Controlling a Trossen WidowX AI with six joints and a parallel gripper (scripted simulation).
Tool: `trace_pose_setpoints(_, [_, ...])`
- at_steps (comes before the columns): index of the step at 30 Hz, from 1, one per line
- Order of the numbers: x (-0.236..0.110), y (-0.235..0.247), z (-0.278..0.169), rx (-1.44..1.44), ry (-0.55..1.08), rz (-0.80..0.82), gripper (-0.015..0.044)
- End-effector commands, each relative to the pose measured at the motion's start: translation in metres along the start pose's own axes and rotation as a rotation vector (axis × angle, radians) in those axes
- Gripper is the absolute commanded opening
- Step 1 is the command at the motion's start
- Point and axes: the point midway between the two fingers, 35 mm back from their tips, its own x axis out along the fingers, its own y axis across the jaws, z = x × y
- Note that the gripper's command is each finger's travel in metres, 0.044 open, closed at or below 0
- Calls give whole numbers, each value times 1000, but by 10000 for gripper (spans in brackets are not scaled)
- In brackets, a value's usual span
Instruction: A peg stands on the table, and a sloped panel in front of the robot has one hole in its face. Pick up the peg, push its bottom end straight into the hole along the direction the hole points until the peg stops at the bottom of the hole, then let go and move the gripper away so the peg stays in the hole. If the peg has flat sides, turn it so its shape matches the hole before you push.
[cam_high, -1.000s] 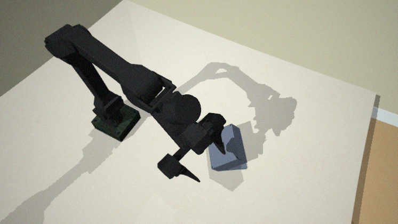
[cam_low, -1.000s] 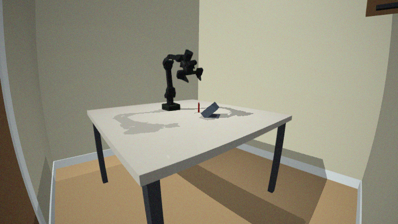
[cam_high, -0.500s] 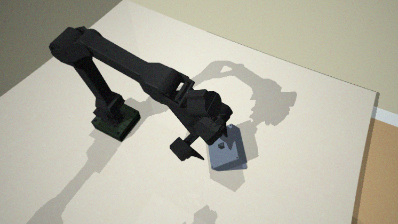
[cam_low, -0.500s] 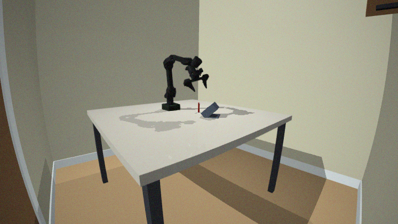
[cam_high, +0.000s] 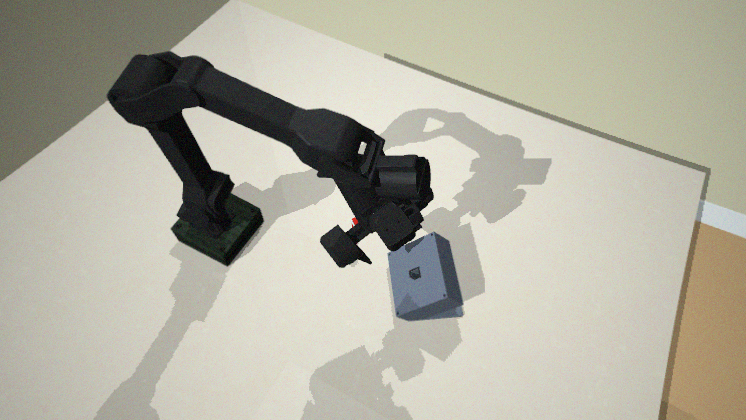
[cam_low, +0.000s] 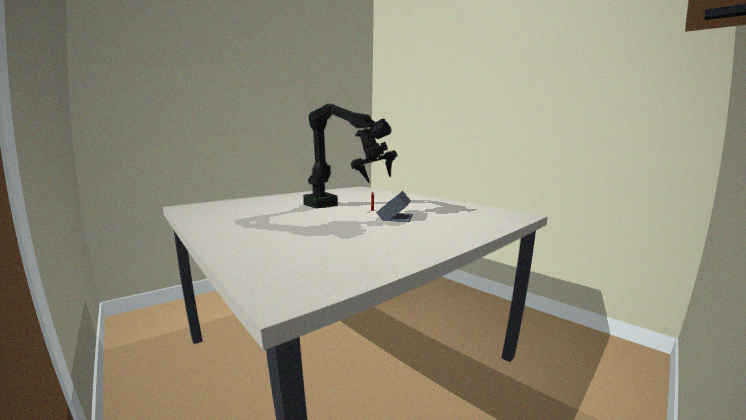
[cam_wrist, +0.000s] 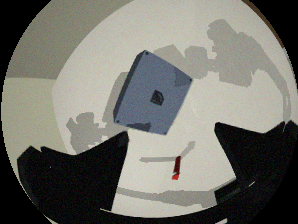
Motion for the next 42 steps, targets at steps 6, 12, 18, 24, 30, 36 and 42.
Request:
trace_pose_setpoints(6, [14,4,-48,49,129,-93,440])
trace_pose_setpoints(12, [19,5,-78,74,195,-160,440])
trace_pose_setpoints(18, [20,2,-107,95,246,-235,440])
trace_pose_setpoints(24, [19,1,-112,98,251,-244,440])
trace_pose_setpoints(30, [25,0,-113,98,251,-244,440])
trace_pose_setpoints(36, [34,-1,-115,98,251,-244,440])
trace_pose_setpoints(42, [44,-3,-117,98,251,-244,440])
